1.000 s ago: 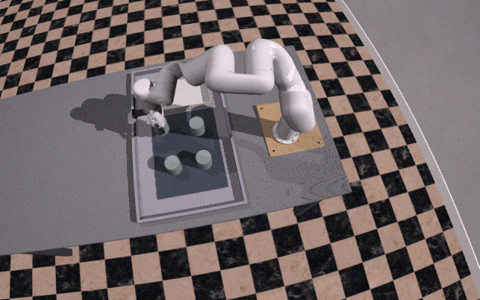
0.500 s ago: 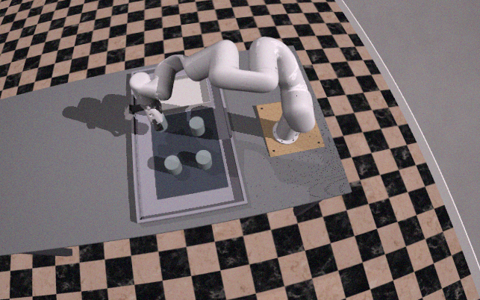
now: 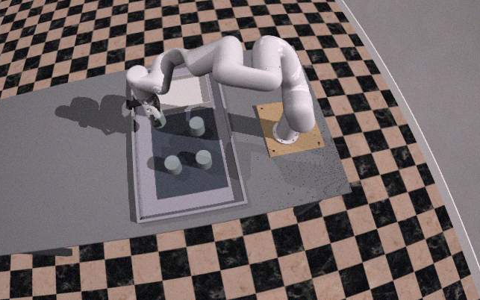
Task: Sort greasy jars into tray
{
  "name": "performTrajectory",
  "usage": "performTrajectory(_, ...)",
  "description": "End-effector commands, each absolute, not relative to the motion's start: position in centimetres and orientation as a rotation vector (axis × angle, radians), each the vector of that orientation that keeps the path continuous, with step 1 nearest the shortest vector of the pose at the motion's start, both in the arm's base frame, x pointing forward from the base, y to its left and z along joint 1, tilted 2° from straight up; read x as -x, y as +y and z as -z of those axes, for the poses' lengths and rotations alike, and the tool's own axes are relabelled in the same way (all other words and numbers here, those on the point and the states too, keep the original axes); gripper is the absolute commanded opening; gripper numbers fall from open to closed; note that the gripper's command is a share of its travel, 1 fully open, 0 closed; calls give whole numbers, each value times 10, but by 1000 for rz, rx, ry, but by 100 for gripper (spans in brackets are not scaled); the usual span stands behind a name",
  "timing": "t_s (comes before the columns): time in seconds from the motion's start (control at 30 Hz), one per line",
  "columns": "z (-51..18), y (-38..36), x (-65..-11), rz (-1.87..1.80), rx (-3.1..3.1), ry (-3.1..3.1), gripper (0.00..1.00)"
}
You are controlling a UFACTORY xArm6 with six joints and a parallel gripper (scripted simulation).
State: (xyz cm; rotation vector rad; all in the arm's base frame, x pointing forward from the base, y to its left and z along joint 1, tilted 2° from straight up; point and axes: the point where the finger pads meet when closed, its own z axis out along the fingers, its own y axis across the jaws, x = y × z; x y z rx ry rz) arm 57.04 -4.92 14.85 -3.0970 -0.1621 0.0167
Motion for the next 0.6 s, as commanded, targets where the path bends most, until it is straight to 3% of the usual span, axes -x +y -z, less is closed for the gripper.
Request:
performTrajectory(0.0, -163, -50, -572, -9, 3098, -162, 0)
performTrajectory(0.57, -164, -94, -558, -9, 3098, -162, 0)
